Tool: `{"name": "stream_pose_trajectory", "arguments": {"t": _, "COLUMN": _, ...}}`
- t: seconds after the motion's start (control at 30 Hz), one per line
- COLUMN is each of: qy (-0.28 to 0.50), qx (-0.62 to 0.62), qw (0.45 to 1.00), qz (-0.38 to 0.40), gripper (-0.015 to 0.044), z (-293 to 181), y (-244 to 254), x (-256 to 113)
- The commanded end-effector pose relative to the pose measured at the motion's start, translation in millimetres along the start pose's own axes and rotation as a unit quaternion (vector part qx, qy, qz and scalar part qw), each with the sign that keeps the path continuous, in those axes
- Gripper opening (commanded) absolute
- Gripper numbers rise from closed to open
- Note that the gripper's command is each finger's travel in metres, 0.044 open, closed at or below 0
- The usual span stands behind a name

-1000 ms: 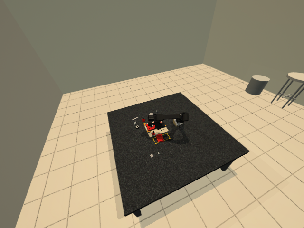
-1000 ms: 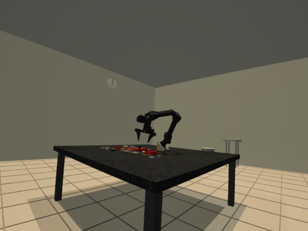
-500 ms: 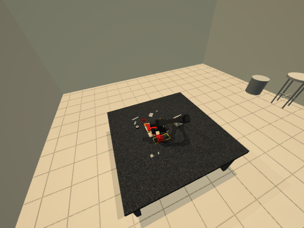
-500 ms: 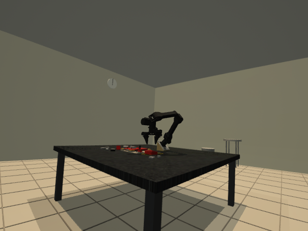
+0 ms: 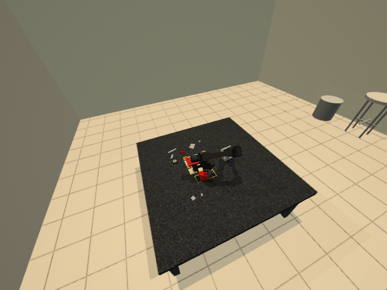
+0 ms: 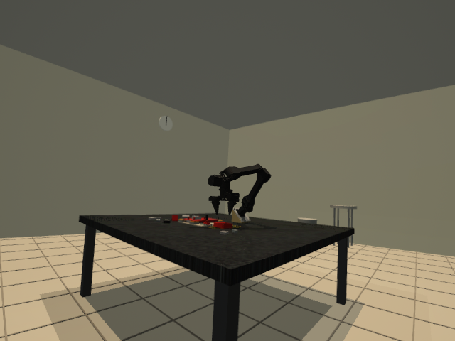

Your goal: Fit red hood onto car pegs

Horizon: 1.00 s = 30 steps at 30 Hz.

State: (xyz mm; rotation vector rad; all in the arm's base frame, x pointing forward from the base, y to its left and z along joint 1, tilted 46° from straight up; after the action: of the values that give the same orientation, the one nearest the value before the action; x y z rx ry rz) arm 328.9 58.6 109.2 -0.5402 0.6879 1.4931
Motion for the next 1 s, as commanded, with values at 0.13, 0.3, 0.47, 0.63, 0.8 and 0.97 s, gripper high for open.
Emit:
{"name": "stream_pose_trajectory", "arguments": {"t": 0.13, "qy": -0.002, "qx": 0.001, "qw": 1.0, "qz": 0.003, "gripper": 0.044, "z": 0.7, "y": 0.7, "x": 7.3}}
{"name": "stream_pose_trajectory", "arguments": {"t": 0.3, "qy": -0.002, "qx": 0.001, "qw": 1.0, "qz": 0.003, "gripper": 0.044, "z": 0.7, "y": 0.5, "x": 10.5}}
{"name": "stream_pose_trajectory", "arguments": {"t": 0.47, "qy": -0.002, "qx": 0.001, "qw": 1.0, "qz": 0.003, "gripper": 0.044, "z": 0.6, "y": 0.3, "x": 13.7}}
{"name": "stream_pose_trajectory", "arguments": {"t": 0.63, "qy": -0.002, "qx": 0.001, "qw": 1.0, "qz": 0.003, "gripper": 0.044, "z": 0.6, "y": 0.1, "x": 16.9}}
{"name": "stream_pose_trajectory", "arguments": {"t": 0.8, "qy": -0.002, "qx": 0.001, "qw": 1.0, "qz": 0.003, "gripper": 0.044, "z": 0.6, "y": 0.0, "x": 20.2}}
{"name": "stream_pose_trajectory", "arguments": {"t": 0.97, "qy": -0.002, "qx": 0.001, "qw": 1.0, "qz": 0.003, "gripper": 0.044, "z": 0.6, "y": -0.2, "x": 23.4}}
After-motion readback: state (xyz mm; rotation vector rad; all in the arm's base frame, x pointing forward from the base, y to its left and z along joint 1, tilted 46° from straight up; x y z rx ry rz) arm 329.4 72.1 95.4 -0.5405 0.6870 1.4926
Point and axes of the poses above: the point midway between the two fingers, 35 mm back from their tips, its own x axis out along the fingers, its own y axis across the jaws, z = x × y, the point moved 1 cm from there along -x, back along the fingers, and after that the axes turned 5 degrees about -x, right-handed, at the moved point
